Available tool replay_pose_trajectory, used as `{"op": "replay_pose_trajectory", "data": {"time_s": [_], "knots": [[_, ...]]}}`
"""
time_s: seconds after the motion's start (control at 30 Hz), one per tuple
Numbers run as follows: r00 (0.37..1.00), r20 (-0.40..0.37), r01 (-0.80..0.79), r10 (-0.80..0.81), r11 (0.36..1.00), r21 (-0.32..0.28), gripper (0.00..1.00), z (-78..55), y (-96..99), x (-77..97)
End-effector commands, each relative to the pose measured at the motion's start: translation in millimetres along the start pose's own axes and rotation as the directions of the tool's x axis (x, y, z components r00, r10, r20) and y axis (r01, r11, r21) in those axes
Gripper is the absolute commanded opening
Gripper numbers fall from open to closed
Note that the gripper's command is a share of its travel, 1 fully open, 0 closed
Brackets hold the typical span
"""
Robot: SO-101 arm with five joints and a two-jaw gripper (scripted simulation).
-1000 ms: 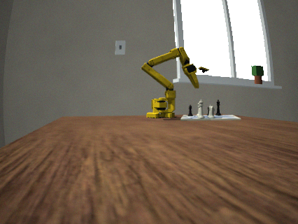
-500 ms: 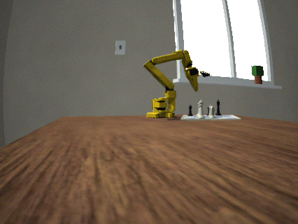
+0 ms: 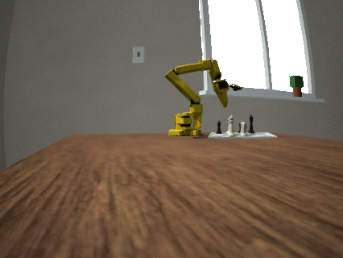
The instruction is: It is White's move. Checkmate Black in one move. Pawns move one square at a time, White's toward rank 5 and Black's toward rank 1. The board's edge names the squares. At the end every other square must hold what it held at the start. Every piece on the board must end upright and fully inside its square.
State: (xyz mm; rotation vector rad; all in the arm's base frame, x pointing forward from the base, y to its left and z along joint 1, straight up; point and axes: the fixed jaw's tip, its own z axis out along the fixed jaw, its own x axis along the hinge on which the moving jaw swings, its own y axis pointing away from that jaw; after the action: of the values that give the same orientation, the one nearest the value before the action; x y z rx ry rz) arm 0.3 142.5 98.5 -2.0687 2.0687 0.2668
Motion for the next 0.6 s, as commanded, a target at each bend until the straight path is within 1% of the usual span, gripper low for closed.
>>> {"op": "replay_pose_trajectory", "data": {"time_s": [0.0,0.4,0.57], "knots": [[1.000,0.005,0.008,-0.008,1.000,-0.004,0.00,-0.2,1.6,0.3],[1.000,0.005,0.007,-0.007,1.000,-0.003,0.00,-1.4,1.5,0.0],[1.000,0.005,0.007,-0.007,1.000,-0.003,0.00,2.2,1.5,0.9]]}}
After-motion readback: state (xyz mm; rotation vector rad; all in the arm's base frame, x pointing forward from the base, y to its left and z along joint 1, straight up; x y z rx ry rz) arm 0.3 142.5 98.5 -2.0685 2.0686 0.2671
